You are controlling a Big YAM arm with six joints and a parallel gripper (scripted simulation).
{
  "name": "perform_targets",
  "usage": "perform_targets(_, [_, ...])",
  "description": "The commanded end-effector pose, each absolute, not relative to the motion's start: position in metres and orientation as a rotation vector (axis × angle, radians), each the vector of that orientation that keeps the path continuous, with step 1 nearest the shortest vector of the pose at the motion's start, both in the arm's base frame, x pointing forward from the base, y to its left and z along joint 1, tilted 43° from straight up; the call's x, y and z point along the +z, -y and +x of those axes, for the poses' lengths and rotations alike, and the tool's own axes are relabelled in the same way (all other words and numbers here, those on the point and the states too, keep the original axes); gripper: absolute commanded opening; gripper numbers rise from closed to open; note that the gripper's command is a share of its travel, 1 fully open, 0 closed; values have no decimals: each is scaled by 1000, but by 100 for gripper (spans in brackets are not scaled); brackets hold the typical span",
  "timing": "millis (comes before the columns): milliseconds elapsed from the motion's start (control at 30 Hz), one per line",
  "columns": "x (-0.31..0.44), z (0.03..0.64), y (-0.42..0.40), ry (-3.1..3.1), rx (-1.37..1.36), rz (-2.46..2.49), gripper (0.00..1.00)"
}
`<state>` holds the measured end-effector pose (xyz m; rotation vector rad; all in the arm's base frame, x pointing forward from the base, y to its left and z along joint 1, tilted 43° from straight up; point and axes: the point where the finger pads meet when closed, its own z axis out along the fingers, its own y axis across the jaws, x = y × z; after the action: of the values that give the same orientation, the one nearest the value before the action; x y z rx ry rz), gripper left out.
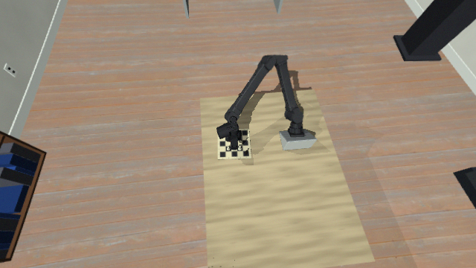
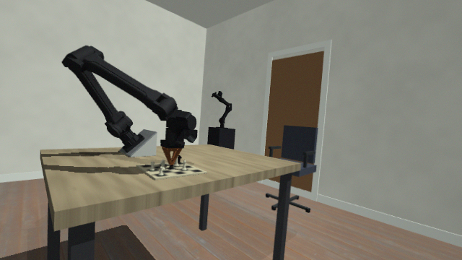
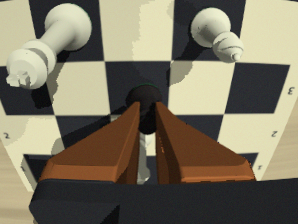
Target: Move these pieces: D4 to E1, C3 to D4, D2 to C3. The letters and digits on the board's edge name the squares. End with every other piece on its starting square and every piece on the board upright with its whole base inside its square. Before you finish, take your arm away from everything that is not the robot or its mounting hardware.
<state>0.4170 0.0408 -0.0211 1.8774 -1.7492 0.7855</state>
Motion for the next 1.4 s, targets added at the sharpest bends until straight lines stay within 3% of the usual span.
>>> perform_targets(0, [-28,418,-33,1747,773,1864,0])
perform_targets(1367, [-29,414,-38,1752,777,1865,0])
